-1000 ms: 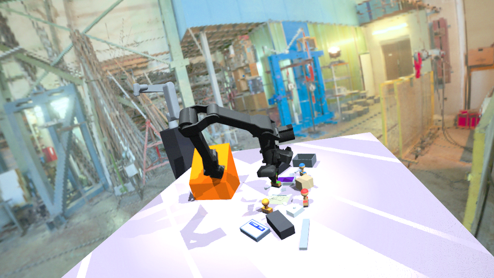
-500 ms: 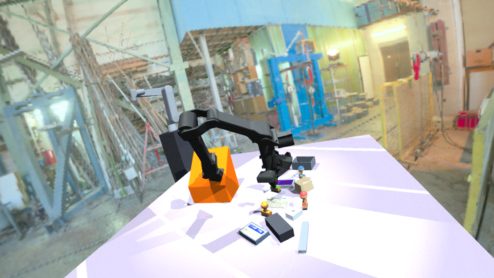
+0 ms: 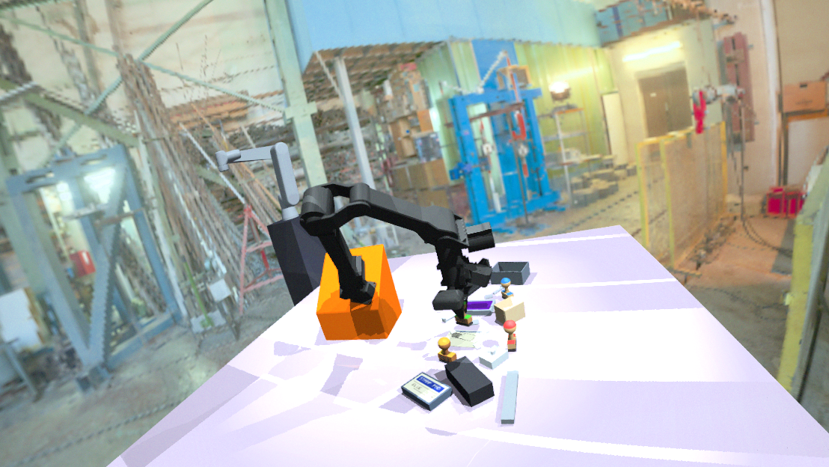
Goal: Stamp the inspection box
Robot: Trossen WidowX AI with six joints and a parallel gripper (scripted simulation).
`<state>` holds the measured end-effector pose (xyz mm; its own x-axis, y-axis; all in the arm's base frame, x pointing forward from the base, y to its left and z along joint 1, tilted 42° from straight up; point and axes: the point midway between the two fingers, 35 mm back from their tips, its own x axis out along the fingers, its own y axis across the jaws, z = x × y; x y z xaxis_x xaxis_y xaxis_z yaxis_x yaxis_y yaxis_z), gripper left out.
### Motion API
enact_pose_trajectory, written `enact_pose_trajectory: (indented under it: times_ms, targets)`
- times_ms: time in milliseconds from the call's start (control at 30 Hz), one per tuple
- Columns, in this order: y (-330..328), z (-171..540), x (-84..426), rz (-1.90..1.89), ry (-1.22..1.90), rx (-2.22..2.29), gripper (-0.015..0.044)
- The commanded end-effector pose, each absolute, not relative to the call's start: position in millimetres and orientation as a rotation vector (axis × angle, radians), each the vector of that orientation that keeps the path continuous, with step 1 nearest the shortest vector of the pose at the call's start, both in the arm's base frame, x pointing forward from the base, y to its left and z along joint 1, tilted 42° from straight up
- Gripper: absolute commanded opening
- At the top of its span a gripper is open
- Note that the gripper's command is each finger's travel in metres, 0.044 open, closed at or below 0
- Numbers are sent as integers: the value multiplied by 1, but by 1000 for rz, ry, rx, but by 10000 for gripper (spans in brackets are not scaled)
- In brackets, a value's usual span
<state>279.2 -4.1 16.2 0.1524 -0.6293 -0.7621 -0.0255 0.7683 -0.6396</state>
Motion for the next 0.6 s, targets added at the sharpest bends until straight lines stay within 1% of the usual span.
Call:
enact_pose_trajectory:
  times_ms: [0,567]
  targets:
    - [-7,13,278,-471,1368,-599,0]
    - [-14,5,280,-470,1368,-599,0]
